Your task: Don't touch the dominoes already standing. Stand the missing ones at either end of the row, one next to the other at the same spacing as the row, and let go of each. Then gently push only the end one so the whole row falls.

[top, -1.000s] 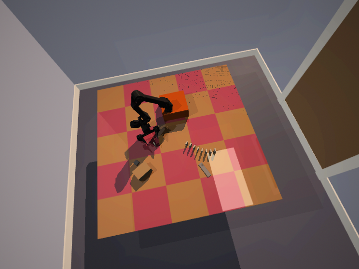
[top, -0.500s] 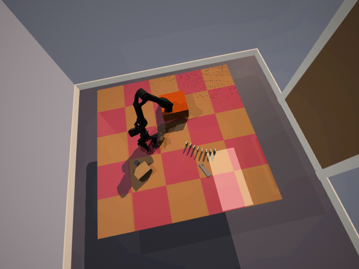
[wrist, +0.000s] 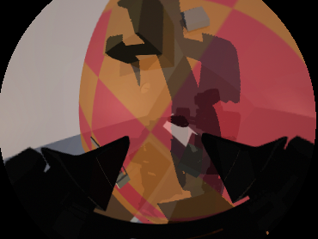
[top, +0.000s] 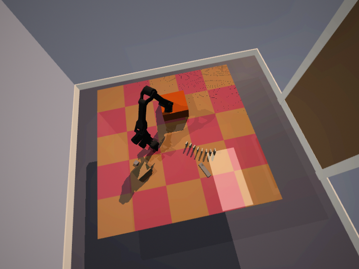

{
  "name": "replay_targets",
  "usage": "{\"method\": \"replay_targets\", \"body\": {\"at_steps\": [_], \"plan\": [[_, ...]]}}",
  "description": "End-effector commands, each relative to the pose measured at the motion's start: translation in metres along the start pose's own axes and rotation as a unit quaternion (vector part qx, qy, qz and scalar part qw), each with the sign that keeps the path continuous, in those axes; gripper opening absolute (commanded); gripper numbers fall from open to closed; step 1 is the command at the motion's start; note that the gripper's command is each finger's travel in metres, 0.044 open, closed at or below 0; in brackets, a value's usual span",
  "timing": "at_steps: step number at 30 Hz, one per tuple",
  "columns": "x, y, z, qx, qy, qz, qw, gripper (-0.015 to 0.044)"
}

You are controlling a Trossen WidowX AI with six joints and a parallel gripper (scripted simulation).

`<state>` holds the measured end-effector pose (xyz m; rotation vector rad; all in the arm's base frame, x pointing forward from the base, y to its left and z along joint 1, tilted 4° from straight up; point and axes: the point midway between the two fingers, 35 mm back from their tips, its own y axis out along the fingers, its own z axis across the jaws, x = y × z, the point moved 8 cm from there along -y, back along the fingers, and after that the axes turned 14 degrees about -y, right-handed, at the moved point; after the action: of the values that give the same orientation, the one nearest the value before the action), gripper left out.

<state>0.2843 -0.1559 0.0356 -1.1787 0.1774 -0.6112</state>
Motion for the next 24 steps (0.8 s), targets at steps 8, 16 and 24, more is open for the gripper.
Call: {"method": "replay_targets", "body": {"at_steps": [8, 16, 24], "plan": [[0.000, -0.058, 0.060, -0.239, 0.153, 0.061, 0.957, 0.0440], [0.000, -0.058, 0.060, -0.239, 0.153, 0.061, 0.957, 0.0440], [-0.011, -0.007, 0.034, -0.239, 0.153, 0.061, 0.957, 0.0440]]}}
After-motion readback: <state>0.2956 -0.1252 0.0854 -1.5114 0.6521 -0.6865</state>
